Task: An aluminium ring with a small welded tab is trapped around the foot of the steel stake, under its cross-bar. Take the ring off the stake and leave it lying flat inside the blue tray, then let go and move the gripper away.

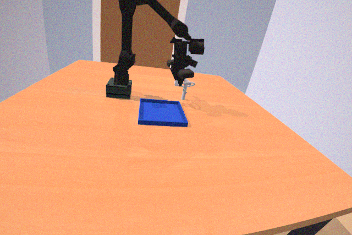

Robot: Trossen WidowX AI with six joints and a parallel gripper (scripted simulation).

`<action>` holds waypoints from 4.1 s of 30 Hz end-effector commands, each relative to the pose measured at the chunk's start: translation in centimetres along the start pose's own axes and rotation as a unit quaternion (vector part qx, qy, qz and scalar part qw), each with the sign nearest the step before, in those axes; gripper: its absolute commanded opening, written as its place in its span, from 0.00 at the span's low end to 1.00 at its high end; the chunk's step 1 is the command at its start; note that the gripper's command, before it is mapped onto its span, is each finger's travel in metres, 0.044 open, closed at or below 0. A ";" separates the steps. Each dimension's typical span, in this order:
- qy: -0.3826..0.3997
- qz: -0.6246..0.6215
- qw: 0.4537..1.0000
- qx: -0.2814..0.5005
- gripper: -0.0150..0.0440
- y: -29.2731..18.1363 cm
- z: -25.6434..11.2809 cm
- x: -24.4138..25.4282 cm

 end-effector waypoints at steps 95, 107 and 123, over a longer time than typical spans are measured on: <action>-0.177 -0.032 0.984 0.006 0.25 0.8 0.1 9.0; -0.176 -0.032 0.984 0.006 0.25 0.9 -0.2 9.4; -0.176 -0.032 0.984 0.006 0.25 1.0 -0.5 9.8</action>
Point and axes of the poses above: the point midway between the two fingers, 35 mm back from their tips, its own z axis out along the fingers, its own x axis across the jaws, y = z × x, the point moved 4 cm from there along -z, back along the fingers, and after that the axes turned 3 degrees about -z, right-handed, at the moved point
